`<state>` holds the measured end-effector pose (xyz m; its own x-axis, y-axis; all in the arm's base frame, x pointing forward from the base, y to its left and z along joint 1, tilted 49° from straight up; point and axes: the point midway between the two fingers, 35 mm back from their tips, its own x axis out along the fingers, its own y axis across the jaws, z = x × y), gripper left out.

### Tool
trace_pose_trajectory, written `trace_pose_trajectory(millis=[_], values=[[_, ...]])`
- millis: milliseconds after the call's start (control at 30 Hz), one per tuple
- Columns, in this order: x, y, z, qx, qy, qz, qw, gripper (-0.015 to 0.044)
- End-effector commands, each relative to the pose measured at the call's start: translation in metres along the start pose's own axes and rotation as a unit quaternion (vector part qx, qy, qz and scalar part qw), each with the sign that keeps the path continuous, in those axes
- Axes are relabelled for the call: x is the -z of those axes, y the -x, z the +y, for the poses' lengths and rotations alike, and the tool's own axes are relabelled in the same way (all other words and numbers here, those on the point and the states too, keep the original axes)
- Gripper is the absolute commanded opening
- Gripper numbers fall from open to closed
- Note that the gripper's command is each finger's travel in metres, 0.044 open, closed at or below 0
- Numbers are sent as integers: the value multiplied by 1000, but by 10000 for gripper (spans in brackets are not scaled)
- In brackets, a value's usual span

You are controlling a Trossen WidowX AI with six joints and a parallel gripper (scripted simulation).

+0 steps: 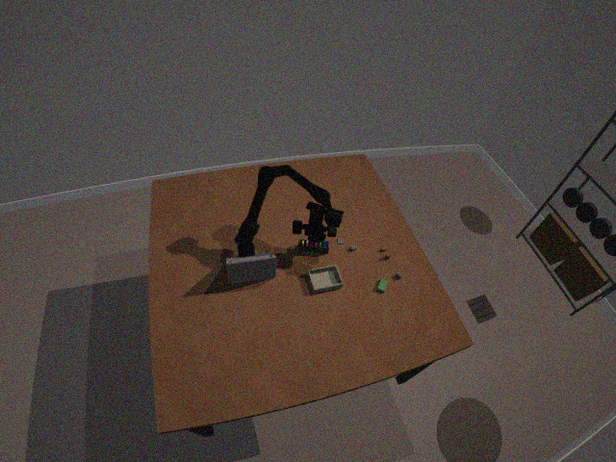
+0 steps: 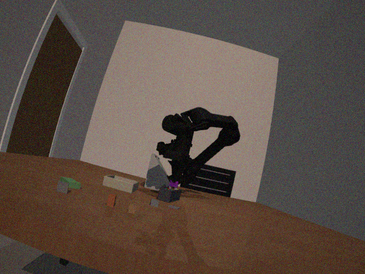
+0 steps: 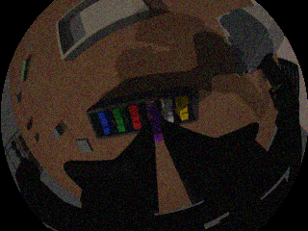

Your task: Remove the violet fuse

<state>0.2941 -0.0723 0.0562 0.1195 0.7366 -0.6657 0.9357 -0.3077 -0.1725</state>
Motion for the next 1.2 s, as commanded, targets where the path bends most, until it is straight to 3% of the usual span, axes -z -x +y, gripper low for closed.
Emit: trace_pose_trajectory(millis=[0,1167], values=[[0,3,1,-1,4,-3,1000,0],[-15,34,10,-1,3,-4,1000,0]])
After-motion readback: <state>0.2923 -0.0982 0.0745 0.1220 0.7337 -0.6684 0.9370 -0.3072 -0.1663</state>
